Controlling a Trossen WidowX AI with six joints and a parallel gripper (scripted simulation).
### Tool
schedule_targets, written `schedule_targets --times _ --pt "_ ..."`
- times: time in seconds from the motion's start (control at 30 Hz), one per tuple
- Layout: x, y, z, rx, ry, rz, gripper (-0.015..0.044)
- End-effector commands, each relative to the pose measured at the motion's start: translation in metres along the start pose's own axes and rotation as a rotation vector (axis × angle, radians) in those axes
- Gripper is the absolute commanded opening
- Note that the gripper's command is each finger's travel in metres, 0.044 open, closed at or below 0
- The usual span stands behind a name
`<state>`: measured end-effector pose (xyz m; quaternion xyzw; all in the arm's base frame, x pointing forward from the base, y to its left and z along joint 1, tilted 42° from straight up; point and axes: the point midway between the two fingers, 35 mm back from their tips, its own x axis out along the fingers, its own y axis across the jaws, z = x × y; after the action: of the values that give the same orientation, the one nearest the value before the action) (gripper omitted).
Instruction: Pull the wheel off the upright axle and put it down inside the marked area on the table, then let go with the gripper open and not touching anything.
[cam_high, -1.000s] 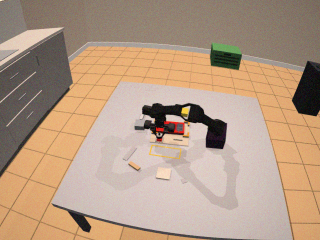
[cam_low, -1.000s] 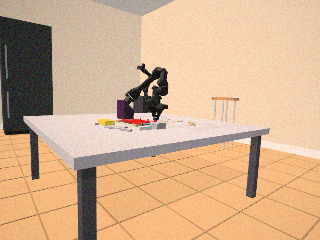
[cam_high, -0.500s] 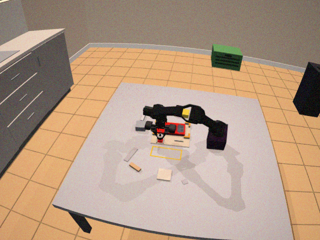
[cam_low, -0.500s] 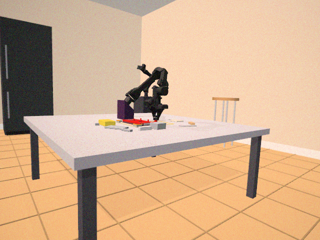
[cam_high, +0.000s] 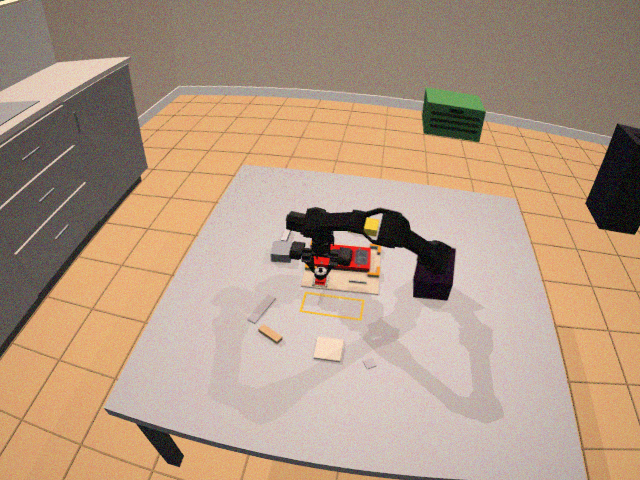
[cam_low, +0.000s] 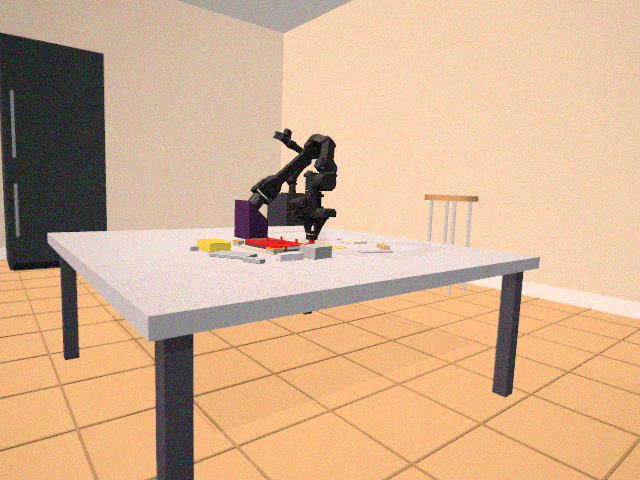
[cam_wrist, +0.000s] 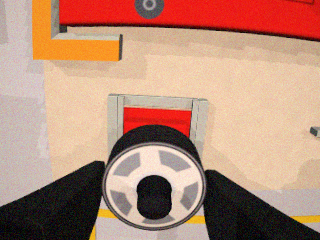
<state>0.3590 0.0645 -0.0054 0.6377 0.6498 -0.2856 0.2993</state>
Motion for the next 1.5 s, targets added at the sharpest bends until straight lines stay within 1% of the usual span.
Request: schedule_targets --times 0.0,1.47 --pt "-0.004 0.002 0.001 -0.001 -0.001 0.006 0.0000" --pt "-0.019 0.001 0.001 0.001 0.000 0.004 0.0000"
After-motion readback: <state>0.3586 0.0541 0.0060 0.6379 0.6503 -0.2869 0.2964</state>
